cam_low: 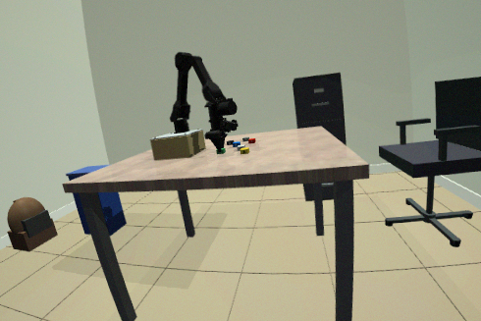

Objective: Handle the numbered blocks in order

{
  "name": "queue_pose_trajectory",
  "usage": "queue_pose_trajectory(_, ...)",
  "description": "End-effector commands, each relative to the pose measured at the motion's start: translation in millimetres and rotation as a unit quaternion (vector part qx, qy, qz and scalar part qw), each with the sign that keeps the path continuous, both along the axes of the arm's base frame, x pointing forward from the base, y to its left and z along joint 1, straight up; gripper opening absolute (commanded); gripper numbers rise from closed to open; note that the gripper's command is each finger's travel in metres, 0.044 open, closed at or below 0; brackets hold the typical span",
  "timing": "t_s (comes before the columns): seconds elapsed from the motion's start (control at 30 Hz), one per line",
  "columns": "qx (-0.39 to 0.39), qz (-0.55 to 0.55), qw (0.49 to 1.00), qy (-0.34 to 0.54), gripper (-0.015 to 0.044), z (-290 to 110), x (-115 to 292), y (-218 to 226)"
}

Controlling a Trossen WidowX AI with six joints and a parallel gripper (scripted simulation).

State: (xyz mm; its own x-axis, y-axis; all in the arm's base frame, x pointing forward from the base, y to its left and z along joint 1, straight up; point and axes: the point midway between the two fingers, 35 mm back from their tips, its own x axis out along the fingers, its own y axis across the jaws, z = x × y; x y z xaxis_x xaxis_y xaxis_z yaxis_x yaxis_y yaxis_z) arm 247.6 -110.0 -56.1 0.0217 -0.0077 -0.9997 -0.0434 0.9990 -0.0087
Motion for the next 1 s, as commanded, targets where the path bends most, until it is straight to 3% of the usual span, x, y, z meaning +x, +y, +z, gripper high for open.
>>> queue_pose_trajectory(0.0, 0.0, 0.002, 1.0, -0.001, 0.012, 3.9, 0.3, -0.2)
queue_pose_trajectory(0.97, 0.0, 0.002, 1.0, -0.001, 0.012, 7.4, 0.3, -0.2)
